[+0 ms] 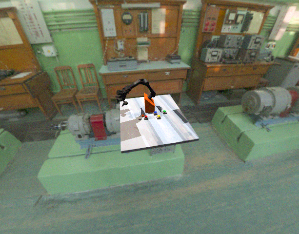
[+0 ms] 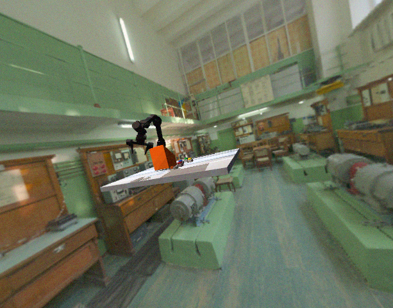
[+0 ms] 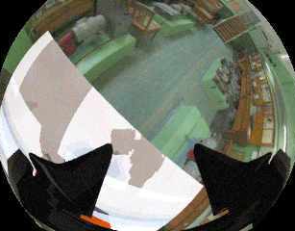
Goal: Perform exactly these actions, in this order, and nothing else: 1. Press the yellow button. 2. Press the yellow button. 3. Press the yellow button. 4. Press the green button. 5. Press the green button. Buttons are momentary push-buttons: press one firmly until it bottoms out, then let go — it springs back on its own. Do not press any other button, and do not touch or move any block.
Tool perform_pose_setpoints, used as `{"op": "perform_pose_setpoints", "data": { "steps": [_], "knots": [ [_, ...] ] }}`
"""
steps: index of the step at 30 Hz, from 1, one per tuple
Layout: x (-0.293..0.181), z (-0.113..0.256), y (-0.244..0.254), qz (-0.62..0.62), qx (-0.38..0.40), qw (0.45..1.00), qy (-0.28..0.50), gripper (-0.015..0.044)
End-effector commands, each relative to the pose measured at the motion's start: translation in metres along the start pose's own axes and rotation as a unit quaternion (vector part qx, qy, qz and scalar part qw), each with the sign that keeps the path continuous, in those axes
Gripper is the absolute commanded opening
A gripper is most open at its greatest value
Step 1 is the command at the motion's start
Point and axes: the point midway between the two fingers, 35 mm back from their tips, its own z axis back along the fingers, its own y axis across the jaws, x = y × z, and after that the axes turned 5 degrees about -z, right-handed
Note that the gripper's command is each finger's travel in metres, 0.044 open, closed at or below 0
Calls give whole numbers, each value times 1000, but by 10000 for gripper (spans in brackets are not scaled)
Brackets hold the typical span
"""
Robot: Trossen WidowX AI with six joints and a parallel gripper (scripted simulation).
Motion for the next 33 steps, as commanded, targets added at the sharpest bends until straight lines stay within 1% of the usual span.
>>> {"op": "perform_pose_setpoints", "data": {
  "steps": [1, 2, 5, 8, 11, 15, 20, 25, 31, 33],
  "knots": [
    [1, 2, 4, 3, 1, 1000, -1, 400],
    [3, 8, 15, 11, 6, 1000, -2, 400],
    [10, 37, 76, 55, 30, 998, -9, 400],
    [8, 56, 119, 85, 47, 995, -11, 400],
    [-2, 77, 170, 122, 70, 990, -11, 400],
    [-28, 103, 237, 171, 102, 980, -4, 400],
    [-78, 132, 310, 230, 144, 962, 12, 400],
    [-147, 158, 369, 290, 187, 938, 41, 400],
    [-245, 184, 411, 357, 237, 899, 90, 400],
    [-255, 186, 413, 363, 242, 895, 95, 400]
  ]
}}
